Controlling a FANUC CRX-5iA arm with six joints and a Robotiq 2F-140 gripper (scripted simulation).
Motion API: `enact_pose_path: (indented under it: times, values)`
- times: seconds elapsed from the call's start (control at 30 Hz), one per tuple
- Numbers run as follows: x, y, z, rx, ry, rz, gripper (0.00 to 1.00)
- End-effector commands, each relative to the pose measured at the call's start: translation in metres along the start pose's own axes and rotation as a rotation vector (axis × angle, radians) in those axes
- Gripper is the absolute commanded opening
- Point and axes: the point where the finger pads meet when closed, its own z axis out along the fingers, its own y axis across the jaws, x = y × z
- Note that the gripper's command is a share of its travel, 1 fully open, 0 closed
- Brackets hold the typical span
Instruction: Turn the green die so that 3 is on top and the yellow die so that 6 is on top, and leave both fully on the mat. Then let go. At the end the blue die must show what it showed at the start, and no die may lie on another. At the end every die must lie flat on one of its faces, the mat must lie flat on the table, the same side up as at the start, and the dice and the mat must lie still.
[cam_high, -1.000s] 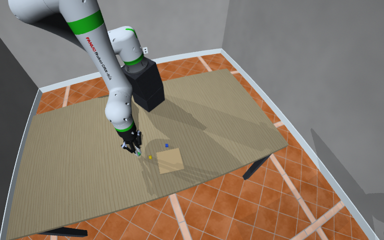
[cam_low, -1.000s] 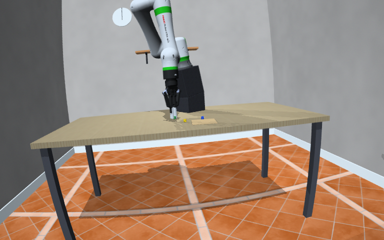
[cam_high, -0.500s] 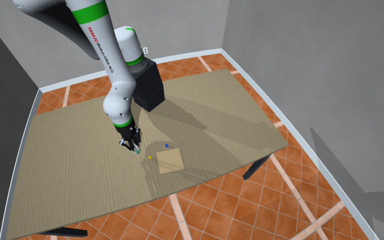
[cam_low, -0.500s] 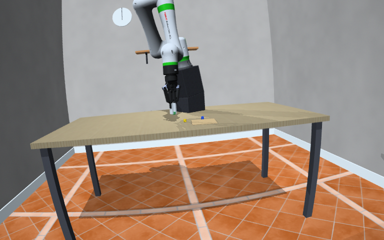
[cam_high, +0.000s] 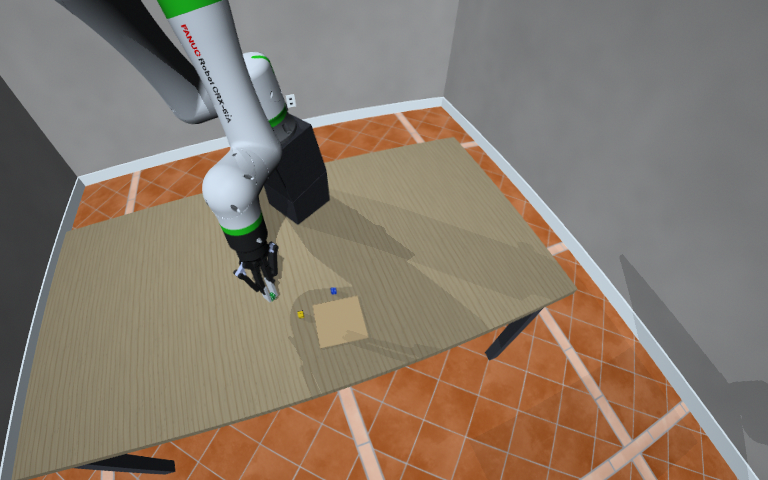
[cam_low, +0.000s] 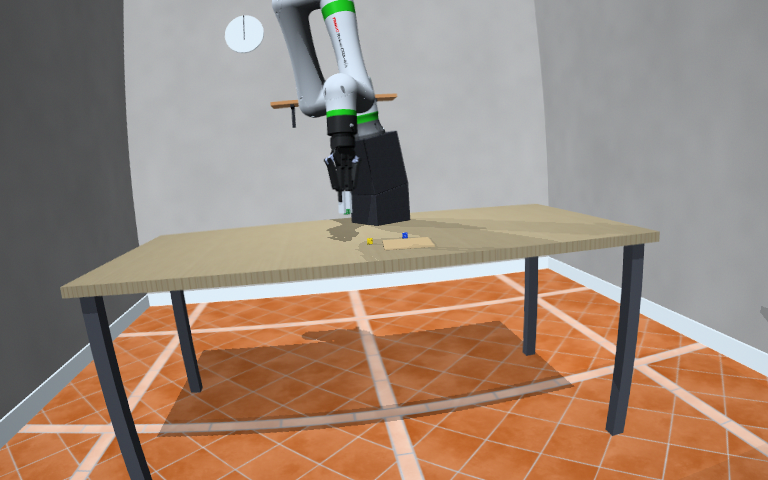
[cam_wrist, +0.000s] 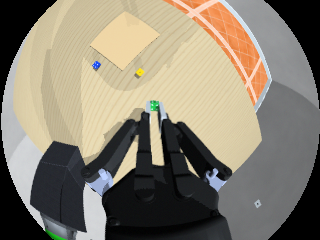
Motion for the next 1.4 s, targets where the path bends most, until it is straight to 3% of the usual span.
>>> enact_pose_path:
  times: [0.0, 0.57, 0.8, 0.87, 0.93, 1.37]
  values:
    - [0.0009, 0.0016, -0.0093, 0.064, -0.044, -0.002, 0.07]
    - [0.0012, 0.0015, -0.0098, 0.063, -0.045, 0.047, 0.07]
    - [0.0027, 0.0008, -0.0091, 0.057, -0.053, 0.311, 0.07]
    - [0.0027, 0.0008, -0.0091, 0.057, -0.053, 0.311, 0.07]
    - [0.0036, 0.0004, -0.0086, 0.053, -0.058, 0.455, 0.07]
    - [0.0062, -0.0009, -0.0073, 0.04, -0.07, 0.906, 0.07]
